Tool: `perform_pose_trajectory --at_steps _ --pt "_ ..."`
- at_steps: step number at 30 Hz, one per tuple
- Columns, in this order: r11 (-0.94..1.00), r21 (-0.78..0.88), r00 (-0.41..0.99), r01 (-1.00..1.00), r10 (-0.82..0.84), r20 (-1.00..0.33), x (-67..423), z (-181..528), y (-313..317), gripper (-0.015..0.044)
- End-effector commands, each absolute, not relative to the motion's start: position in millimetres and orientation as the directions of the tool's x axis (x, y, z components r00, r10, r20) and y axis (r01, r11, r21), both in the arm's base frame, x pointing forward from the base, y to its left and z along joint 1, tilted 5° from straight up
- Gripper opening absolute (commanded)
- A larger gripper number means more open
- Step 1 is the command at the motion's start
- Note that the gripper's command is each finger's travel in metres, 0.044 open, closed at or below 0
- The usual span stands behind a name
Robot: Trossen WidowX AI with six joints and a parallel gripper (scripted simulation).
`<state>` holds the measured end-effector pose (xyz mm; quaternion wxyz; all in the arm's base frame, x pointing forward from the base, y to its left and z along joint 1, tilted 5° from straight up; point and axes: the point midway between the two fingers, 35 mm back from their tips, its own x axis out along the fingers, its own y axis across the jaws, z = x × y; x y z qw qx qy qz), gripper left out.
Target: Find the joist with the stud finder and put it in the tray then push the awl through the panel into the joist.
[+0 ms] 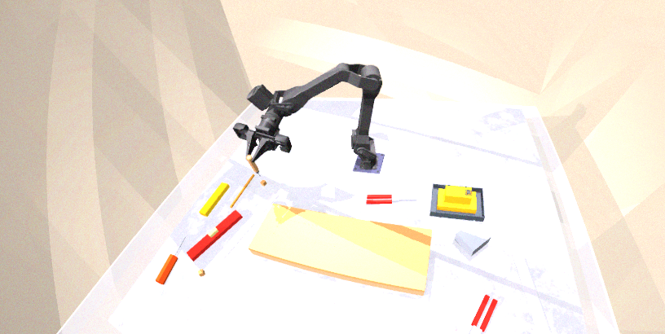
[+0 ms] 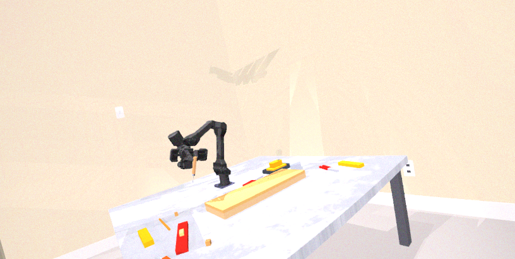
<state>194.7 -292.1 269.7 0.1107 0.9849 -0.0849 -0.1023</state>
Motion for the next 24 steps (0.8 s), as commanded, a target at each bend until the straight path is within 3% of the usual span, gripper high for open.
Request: perform_pose_trajectory --at_steps 1,5,6,24 --pt "-0.978 0.151 0.976 -0.141 -0.163 -0.144 194.2 278.7 -285.6 0.0000" --pt "-0.990 0.050 0.984 -0.129 -0.134 -0.115 193.7 283.4 -279.8 0.0000" --pt "-0.984 0.110 0.978 -0.139 -0.155 -0.143 195.1 276.0 -285.0 0.0000" --pt "-0.993 0.099 0.985 0.063 0.046 -0.169 268.3 266.9 -221.9 0.0000"
